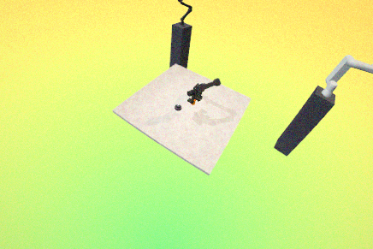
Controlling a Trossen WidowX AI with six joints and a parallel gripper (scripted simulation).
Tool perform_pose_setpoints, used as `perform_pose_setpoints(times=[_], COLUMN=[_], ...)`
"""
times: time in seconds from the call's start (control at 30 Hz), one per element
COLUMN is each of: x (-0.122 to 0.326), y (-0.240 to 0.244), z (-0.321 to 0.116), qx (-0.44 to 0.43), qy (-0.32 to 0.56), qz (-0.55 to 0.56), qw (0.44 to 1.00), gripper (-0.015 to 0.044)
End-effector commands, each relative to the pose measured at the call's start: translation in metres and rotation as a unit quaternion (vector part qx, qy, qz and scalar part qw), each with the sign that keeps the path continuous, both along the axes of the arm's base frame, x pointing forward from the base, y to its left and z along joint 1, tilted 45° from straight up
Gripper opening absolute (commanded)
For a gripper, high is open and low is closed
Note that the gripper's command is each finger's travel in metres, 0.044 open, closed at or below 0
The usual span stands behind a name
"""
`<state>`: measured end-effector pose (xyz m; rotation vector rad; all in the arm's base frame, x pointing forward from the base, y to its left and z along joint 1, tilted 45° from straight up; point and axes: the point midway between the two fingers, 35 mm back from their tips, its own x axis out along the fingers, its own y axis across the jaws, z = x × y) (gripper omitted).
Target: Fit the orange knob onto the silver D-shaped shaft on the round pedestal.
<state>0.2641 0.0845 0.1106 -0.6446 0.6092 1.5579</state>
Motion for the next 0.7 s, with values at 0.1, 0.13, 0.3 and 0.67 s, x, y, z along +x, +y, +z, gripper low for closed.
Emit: perform_pose_setpoints(times=[0.1, 0.13, 0.3, 0.67], x=[0.002, 0.002, 0.003, 0.002], y=[0.022, 0.025, 0.041, 0.078], z=[-0.026, -0.030, -0.047, -0.083], qx=[-0.003, -0.004, -0.003, 0.002], qy=[0.009, 0.009, 0.010, 0.013], qz=[0.005, 0.005, 0.008, 0.013], qw=[1.000, 1.000, 1.000, 1.000], gripper=[0.0000, 0.0000, 0.0000, 0.0000])
